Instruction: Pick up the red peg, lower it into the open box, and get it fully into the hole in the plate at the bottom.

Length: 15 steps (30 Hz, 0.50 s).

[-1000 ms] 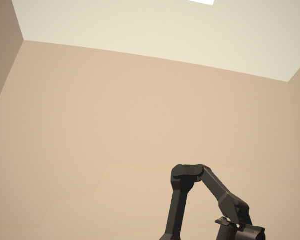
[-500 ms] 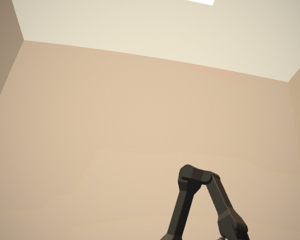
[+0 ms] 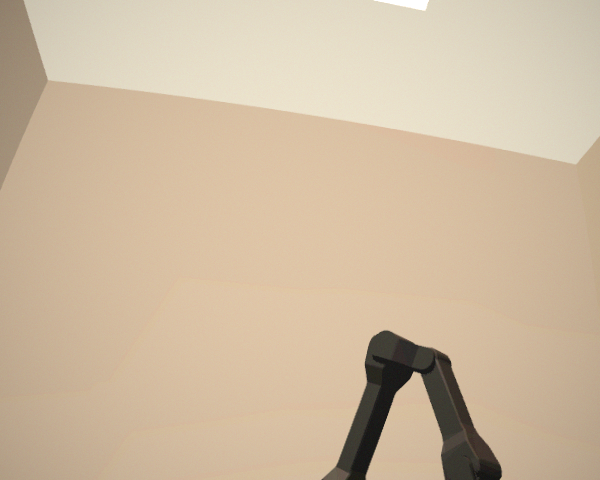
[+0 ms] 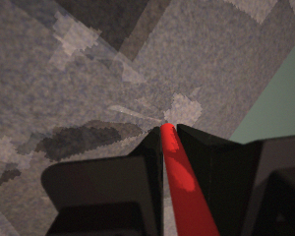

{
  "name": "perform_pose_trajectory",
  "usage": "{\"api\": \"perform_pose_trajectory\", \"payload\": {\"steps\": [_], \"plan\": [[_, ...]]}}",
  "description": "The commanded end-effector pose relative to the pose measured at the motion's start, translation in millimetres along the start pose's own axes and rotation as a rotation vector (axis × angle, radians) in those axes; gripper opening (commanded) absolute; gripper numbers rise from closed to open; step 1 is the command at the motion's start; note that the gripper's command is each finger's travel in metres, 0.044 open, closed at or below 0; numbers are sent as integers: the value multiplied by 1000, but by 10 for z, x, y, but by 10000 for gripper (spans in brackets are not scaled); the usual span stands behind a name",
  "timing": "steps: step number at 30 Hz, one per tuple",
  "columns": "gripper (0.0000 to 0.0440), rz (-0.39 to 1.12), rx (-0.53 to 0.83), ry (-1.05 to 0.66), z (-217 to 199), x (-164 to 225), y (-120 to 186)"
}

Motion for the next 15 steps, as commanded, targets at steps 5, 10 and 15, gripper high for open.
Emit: {"api": "perform_pose_trajectory", "payload": {"steps": [5,10,15], "plan": [[0,-43,-26,-1,70,-101,270],[0,-69,-34,-7,65,-177,468],[0,-93,-38,-20,51,-272,673]]}}
Point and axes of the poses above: the point midway between the two fingers, 35 mm back from their tips, its own y axis back along the fingers, its own z axis across the jaws, x = y × z, the point moved 1 cm from there along y, back along the fingers, and after that the axes turned 1 degree about y, right-handed, at the moved point
